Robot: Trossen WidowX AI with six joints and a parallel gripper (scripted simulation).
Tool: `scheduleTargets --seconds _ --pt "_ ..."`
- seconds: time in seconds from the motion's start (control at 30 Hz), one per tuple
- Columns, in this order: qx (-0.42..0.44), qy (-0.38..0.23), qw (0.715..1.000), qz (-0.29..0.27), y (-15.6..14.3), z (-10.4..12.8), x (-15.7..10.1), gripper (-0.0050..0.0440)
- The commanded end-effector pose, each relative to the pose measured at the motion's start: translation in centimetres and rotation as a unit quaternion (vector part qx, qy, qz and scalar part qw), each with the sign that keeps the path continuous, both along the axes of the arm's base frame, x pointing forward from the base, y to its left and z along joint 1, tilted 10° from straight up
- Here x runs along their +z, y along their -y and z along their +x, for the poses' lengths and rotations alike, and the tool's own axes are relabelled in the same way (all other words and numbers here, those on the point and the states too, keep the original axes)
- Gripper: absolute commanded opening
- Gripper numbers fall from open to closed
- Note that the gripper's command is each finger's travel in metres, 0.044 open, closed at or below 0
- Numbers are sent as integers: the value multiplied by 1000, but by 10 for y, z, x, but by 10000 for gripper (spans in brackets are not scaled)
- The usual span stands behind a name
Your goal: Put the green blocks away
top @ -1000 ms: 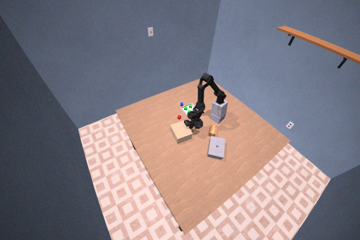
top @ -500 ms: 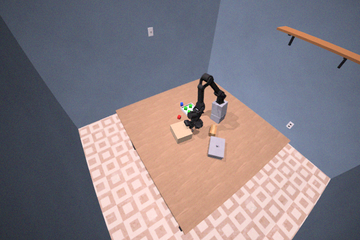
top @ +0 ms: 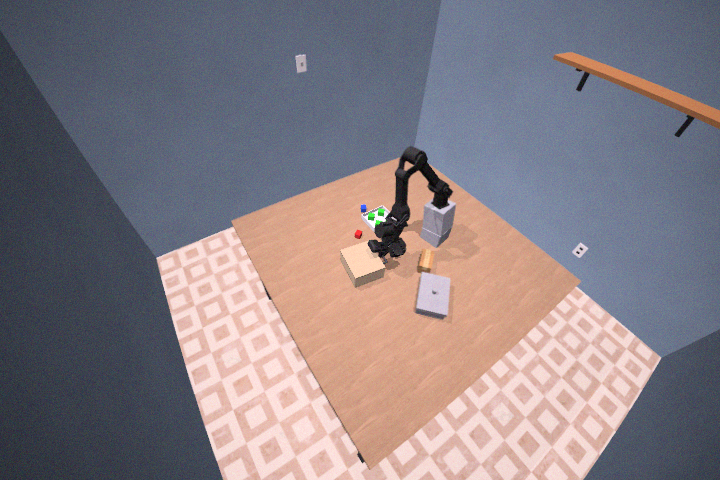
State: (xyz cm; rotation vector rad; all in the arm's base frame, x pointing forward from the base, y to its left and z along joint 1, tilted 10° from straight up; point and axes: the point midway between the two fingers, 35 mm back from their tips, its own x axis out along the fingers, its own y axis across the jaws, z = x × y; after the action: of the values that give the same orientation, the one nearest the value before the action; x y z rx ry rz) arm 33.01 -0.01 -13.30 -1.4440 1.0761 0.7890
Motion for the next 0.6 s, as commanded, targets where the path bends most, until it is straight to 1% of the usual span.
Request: scheduleTargets --seconds 0.0,0.23,0.27,0.57 --pt "0 10 1000 0 1 9 1 0" --pt "0 10 1000 0 1 9 1 0" --pt "0 10 1000 0 0 -1 0 148" --pt "0 10 1000 0 0 -1 0 148"
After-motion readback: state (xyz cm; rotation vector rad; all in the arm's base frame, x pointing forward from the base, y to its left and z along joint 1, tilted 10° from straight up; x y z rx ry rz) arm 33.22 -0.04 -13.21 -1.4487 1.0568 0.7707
